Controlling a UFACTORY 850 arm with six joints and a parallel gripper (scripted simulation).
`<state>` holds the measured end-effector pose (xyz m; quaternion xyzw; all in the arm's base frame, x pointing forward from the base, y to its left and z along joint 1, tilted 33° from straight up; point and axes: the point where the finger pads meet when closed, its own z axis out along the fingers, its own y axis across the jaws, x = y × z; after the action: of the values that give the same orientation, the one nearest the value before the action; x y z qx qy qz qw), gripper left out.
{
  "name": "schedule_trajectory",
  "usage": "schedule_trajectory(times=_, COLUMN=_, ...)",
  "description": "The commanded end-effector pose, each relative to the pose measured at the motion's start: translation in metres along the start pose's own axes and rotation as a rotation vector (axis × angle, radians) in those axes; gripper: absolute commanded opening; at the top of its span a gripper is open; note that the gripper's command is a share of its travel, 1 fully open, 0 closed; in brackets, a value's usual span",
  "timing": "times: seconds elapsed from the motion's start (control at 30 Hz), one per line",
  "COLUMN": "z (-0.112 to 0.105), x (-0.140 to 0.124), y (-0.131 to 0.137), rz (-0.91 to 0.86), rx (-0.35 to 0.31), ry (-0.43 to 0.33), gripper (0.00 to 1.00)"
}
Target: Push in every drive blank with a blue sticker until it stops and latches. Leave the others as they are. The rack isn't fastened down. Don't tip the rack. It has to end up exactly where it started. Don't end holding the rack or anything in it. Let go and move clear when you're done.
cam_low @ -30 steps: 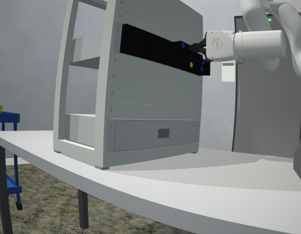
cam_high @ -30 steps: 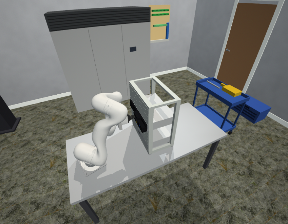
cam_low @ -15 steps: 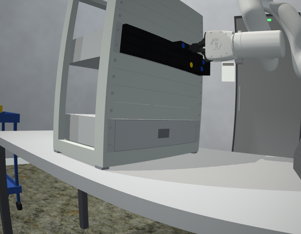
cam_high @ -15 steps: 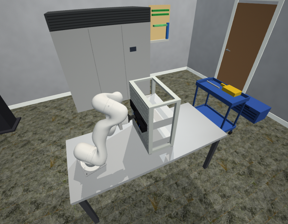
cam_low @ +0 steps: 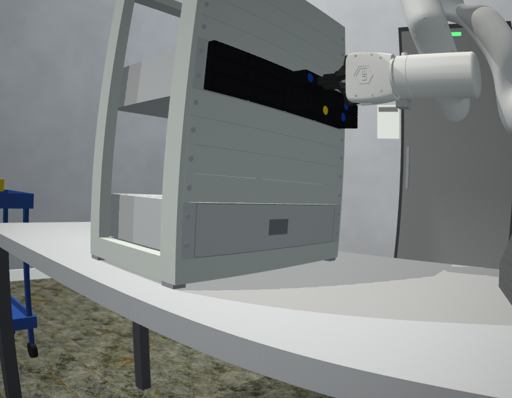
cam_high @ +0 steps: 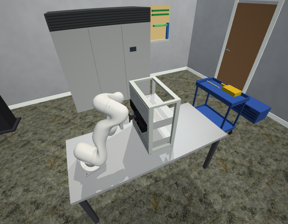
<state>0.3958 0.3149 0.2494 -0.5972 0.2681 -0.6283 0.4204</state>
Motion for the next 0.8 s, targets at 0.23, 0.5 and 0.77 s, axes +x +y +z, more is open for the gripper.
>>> schedule_trajectory(times=0.23, z=0.009, x=0.000, y=-0.001, rz=0.001, rx=0.001, ry=0.000, gripper=0.00)
schedule_trajectory(times=0.5, z=0.010, x=0.000, y=-0.001, rz=0.001, rx=0.001, ry=0.000, gripper=0.00)
schedule_trajectory(times=0.77, z=0.014, x=0.000, y=-0.001, rz=0.001, rx=0.001, ry=0.000, gripper=0.00)
